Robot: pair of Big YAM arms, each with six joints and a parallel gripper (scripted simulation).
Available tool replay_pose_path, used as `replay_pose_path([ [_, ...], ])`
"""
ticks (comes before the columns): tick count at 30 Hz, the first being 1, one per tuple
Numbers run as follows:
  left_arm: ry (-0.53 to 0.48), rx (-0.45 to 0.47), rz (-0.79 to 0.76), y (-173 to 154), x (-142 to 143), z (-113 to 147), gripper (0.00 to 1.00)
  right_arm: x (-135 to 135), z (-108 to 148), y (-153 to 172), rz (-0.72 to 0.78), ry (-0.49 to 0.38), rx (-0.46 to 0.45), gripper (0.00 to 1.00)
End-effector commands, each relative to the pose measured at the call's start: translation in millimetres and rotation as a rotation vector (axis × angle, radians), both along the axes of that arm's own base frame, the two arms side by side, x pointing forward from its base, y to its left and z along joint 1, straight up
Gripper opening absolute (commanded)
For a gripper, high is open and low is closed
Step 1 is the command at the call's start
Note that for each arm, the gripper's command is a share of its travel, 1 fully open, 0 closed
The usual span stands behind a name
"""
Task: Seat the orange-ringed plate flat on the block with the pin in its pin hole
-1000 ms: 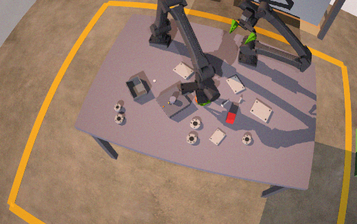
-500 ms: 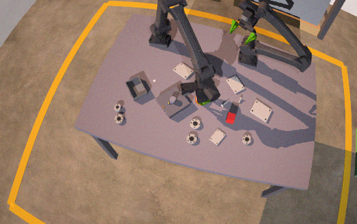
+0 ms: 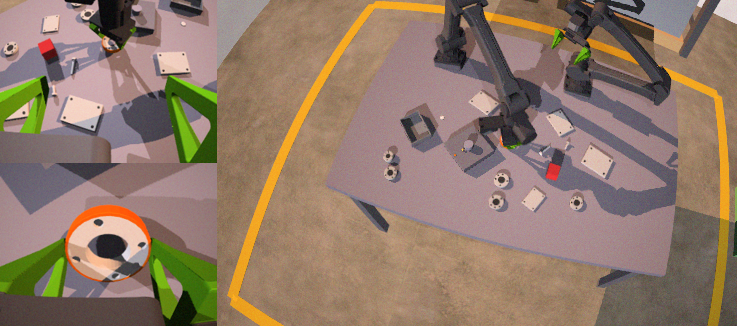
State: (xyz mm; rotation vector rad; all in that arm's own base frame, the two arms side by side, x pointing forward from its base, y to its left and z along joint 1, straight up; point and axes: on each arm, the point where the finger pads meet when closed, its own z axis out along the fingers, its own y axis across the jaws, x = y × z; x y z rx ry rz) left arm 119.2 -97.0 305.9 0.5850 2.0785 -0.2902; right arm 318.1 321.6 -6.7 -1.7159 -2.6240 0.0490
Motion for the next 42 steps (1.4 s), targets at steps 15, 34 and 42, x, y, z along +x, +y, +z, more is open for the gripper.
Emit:
replay_pose_path([
  [15,-0.085,-0.065,-0.095,-20,2,3,1.00,16,67,16,-0.013,-0.050,0.051,0.60],
  [34,-0.280,-0.222,0.106,-5,33,31,1.00,65,70,-116,0.026,-0.033,0.032,0.60],
  [42,-0.190,-0.266,-0.019,-21,18,32,1.00,67,72,-124,0.147,-0.035,0.029,0.60],
])
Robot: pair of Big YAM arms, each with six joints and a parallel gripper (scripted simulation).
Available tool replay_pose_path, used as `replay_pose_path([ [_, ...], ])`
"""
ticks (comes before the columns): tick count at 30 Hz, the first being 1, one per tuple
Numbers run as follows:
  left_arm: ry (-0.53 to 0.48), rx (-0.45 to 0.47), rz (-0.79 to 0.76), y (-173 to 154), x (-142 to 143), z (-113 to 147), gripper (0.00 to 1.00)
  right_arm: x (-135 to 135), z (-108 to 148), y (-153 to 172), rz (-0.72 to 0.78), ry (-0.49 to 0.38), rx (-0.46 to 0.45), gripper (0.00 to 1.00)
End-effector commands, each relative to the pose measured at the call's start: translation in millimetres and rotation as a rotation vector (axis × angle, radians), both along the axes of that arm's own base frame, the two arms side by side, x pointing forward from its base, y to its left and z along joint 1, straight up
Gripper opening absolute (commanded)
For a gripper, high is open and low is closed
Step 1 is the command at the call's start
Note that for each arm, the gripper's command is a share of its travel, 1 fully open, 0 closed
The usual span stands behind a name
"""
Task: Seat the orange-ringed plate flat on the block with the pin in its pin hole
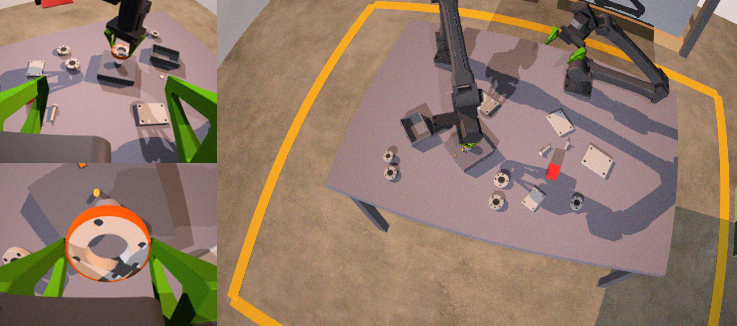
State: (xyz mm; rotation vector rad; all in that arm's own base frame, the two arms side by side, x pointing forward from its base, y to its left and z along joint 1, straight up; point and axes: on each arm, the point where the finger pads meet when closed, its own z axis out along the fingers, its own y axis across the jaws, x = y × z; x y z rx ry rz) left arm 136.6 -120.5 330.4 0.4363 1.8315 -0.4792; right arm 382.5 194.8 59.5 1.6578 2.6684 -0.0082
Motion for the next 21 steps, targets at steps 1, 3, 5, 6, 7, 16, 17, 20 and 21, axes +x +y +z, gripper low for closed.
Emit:
replay_pose_path([
  [1,-0.011,-0.005,-0.020,2.1,0.9,7.1,1.00,3.0,6.1,2.7,0.101,-0.017,0.010,0.60],
  [3,0.005,-0.006,-0.055,-2.7,-3.3,5.0,1.00,2.8,6.1,2.3,0.220,-0.017,0.009,0.60],
  [5,0.014,-0.007,-0.073,-5.1,-5.5,3.9,1.00,2.6,6.0,2.0,0.334,-0.018,0.008,0.60],
  [6,0.015,-0.007,-0.075,-5.4,-5.8,3.7,1.00,2.5,6.0,1.9,0.377,-0.018,0.008,0.60],
  [7,0.015,-0.007,-0.076,-5.6,-5.9,3.7,1.00,2.4,5.9,1.9,0.422,-0.019,0.007,0.60],
  [16,0.016,-0.007,-0.078,-5.8,-6.1,3.6,1.00,1.2,5.6,1.3,0.789,-0.022,0.004,0.60],
  [17,0.016,-0.007,-0.078,-5.8,-6.1,3.6,1.00,1.2,5.6,1.3,0.789,-0.022,0.004,0.60],
  [20,0.016,-0.007,-0.078,-5.8,-6.1,3.6,1.00,0.3,5.5,0.8,0.875,-0.020,0.003,0.60],
  [21,0.016,-0.007,-0.078,-5.8,-6.1,3.6,1.00,0.1,5.5,0.7,0.933,-0.020,0.002,0.60],
])
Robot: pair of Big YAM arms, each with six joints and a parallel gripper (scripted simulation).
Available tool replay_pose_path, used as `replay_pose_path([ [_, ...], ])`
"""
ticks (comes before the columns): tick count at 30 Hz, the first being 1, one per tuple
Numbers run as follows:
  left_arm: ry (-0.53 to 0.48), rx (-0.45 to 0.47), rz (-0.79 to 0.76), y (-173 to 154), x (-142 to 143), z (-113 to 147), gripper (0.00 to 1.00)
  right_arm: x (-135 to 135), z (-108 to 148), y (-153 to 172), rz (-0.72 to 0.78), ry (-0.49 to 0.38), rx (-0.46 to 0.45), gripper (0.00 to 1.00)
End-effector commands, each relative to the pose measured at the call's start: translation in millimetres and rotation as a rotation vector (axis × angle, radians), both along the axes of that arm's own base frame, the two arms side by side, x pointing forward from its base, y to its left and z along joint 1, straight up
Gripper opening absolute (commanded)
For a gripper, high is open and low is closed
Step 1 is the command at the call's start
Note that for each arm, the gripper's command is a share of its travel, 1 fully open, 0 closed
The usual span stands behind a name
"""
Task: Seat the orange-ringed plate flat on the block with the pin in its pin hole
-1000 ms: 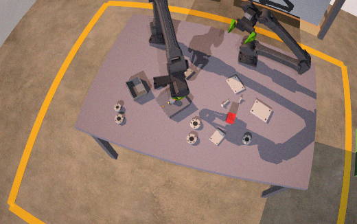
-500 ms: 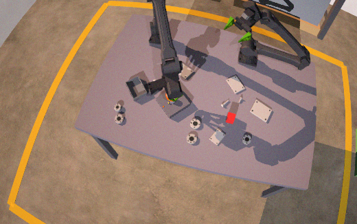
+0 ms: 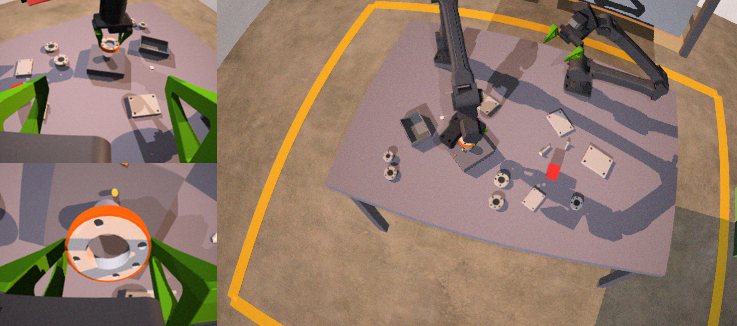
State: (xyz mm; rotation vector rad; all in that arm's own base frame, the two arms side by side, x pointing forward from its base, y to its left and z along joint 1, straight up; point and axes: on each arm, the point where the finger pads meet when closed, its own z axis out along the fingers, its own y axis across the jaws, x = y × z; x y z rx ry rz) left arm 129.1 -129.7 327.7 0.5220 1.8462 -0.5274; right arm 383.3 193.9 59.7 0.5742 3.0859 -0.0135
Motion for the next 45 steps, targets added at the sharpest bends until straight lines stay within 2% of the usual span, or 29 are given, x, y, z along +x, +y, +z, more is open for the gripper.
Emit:
replay_pose_path([
  [1,-0.006,-0.025,0.005,3.5,1.4,6.3,1.00,-0.9,5.2,1.4,0.242,-0.018,0.012,0.60],
  [12,-0.007,-0.010,-0.003,3.3,0.3,4.5,1.00,-0.1,6.3,2.5,0.693,-0.022,0.011,0.60],
  [14,-0.007,-0.010,-0.003,3.3,0.3,4.5,1.00,-0.1,6.3,2.5,0.693,-0.022,0.011,0.60],
  [29,-0.007,-0.010,-0.003,3.3,0.3,4.5,1.00,-0.9,6.2,2.1,1.339,-0.021,0.002,0.60],
  [31,-0.007,-0.010,-0.003,3.3,0.3,4.5,1.00,-0.9,6.2,2.1,1.339,-0.021,0.002,0.60],
  [39,-0.007,-0.010,-0.003,3.3,0.3,4.5,1.00,0.2,6.7,2.7,1.698,-0.021,-0.004,0.60],
  [45,-0.007,-0.010,-0.003,3.3,0.3,4.5,1.00,0.1,6.5,2.7,1.817,-0.021,-0.006,0.60],
])
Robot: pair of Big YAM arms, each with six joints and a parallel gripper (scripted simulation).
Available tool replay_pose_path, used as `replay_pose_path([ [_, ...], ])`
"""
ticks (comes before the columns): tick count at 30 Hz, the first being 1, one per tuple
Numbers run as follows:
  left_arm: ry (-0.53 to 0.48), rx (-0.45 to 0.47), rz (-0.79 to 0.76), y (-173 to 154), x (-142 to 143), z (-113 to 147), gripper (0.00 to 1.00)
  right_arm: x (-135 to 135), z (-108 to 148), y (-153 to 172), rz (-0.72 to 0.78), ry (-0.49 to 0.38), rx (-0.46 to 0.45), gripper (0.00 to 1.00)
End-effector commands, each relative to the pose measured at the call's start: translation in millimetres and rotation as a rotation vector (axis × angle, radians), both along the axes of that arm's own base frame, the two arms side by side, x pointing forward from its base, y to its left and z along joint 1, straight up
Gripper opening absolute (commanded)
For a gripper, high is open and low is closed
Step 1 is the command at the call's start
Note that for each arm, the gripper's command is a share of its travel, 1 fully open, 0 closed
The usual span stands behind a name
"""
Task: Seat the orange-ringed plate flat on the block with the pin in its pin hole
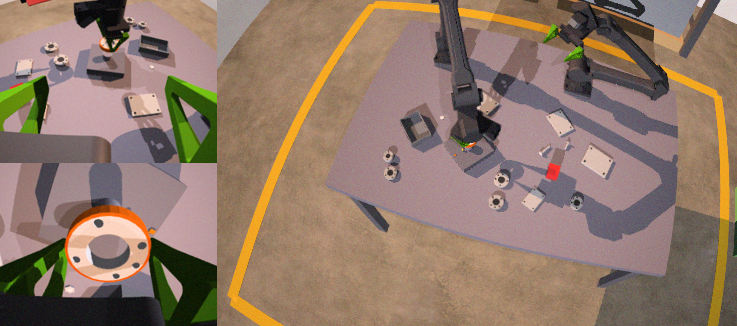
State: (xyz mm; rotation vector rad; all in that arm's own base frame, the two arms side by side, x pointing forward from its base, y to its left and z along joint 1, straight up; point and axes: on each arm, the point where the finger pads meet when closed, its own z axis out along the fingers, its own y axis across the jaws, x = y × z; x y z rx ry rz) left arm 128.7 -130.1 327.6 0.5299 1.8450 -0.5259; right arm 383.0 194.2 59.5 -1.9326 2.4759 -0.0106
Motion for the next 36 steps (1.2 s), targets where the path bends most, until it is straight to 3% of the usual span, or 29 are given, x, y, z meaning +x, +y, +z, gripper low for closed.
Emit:
replay_pose_path([
  [1,-0.005,-0.014,0.002,4,1,5,1.00,0,7,2,0.124,-0.019,0.018,0.60],
  [6,-0.005,-0.014,0.002,4,1,5,1.00,1,7,2,0.097,-0.020,0.017,0.60],
  [15,-0.005,-0.014,0.002,4,1,5,1.00,-6,-27,-1,0.096,0.018,0.000,0.60],
  [28,-0.005,-0.014,0.002,4,1,5,1.00,-2,-24,3,0.118,0.014,0.002,0.60],
  [36,-0.005,-0.014,0.002,4,1,5,1.00,-5,-35,4,0.120,0.014,0.003,0.60],
])
